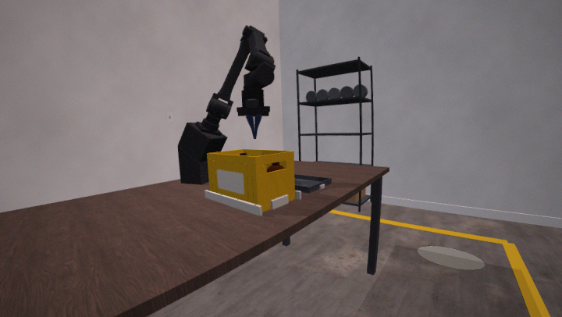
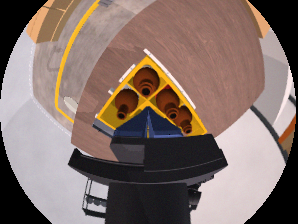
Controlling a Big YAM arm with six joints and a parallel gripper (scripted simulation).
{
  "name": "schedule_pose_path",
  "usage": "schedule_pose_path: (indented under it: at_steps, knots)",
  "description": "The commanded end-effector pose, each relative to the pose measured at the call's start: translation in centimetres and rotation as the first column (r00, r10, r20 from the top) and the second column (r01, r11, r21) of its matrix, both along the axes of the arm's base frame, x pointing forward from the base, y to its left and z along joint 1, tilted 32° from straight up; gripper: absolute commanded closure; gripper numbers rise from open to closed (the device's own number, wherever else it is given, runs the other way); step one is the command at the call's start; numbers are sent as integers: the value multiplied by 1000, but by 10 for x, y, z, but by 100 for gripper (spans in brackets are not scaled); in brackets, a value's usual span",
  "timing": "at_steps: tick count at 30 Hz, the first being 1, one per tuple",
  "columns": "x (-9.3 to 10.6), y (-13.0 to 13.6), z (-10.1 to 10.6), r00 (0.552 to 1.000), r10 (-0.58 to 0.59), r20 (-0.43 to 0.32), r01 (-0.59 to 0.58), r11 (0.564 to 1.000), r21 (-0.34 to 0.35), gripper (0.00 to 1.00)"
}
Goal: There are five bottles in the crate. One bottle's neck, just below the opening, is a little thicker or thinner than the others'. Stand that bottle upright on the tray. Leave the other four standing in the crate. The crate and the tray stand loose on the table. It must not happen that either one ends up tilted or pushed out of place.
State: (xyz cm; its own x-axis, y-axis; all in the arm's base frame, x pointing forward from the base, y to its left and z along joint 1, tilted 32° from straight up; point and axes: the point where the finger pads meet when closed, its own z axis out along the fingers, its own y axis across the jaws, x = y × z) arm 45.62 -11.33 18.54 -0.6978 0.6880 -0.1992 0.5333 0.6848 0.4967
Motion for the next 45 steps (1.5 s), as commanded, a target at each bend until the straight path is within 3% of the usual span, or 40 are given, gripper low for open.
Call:
schedule_pose_path:
  at_steps: [1, 5, 7, 10, 14, 15, 17, 24, 25, 45]
  knots:
    - [7, -4, 16, 1000, 3, 26, -3, 1000, -11, 100]
    - [0, 25, 15, 1000, 4, 20, -4, 1000, -7, 100]
    - [0, 25, 15, 1000, 4, 20, -4, 1000, -7, 100]
    - [-5, 76, 28, 1000, 3, 30, -3, 1000, -6, 100]
    - [-8, 93, 32, 999, 3, 32, -3, 1000, -3, 100]
    - [-8, 93, 32, 999, 3, 32, -3, 1000, -3, 39]
    - [-5, 80, 18, 1000, -24, 0, 24, 1000, 2, 39]
    - [-5, 81, 20, 1000, -23, -2, 23, 1000, 5, 39]
    - [-4, 93, 20, 1000, 4, -2, -4, 1000, 5, 39]
    - [-4, 90, 20, 1000, 2, 0, -2, 1000, 3, 39]
